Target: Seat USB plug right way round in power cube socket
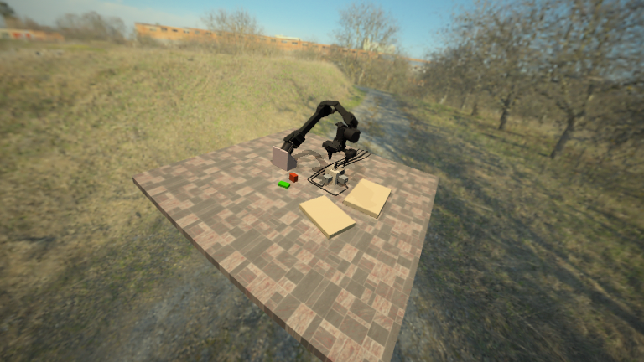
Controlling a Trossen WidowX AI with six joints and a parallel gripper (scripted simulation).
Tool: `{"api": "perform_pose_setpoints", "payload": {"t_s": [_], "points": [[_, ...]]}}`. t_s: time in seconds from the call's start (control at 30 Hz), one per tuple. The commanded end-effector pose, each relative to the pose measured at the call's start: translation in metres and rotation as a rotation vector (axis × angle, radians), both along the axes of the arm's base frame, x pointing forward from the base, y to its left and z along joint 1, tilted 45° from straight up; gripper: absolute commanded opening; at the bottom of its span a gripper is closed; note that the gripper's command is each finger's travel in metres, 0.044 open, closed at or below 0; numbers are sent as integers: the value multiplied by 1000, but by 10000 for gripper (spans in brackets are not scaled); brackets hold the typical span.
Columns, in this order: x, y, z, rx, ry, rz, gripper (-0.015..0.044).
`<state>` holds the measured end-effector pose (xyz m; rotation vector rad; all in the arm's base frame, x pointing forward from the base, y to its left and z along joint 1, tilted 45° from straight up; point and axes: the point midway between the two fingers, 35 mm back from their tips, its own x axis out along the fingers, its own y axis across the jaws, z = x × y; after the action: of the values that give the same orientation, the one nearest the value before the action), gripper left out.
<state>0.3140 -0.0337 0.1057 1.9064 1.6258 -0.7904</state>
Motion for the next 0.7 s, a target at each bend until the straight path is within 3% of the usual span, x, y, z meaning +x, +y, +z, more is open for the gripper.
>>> {"api": "perform_pose_setpoints", "payload": {"t_s": [0.0,0.17,0.67], "points": [[0,3,-3,7,3,-5,440],[0,6,-5,7,3,-5,440],[1,4,-4,0,0,1,46]]}}
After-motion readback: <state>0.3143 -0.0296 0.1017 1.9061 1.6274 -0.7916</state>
